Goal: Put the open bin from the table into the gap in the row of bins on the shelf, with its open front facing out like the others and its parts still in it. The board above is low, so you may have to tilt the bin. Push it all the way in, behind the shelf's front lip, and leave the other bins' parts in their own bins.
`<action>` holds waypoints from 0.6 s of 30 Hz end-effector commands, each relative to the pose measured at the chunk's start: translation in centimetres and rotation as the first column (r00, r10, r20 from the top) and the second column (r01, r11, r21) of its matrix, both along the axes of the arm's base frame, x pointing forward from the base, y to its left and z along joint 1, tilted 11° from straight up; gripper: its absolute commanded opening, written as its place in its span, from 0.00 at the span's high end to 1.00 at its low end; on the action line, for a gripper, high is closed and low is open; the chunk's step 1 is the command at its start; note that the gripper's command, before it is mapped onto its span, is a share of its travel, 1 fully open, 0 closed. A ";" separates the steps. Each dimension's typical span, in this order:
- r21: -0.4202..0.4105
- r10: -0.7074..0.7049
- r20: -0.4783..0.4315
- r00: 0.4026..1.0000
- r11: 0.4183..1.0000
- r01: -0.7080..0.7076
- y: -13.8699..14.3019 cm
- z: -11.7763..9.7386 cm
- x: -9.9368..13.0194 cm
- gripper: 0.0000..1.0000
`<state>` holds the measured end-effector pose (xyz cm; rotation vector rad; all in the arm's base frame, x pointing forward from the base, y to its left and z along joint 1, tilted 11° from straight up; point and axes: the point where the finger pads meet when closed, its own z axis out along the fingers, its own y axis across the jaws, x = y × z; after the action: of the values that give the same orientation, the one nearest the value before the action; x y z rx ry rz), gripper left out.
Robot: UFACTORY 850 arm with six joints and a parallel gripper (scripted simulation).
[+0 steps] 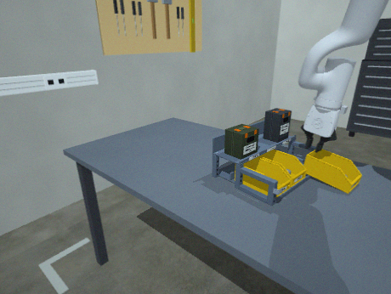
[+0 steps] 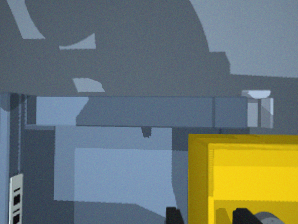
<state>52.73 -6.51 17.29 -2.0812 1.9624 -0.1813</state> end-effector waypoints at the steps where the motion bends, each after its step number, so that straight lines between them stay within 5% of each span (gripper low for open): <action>1: -0.002 -0.001 -0.006 1.000 1.000 0.001 0.0 0.5 -0.1 0.66; 8: -0.002 -0.001 -0.006 1.000 1.000 0.001 0.0 0.5 -0.1 0.66; 13: -0.002 -0.001 -0.006 1.000 1.000 0.001 -0.5 4.9 -0.8 0.66; 18: -0.002 -0.001 -0.006 1.000 1.000 0.001 -0.5 4.9 -0.8 0.66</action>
<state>52.04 -7.00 21.68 -2.0818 1.9628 -0.1810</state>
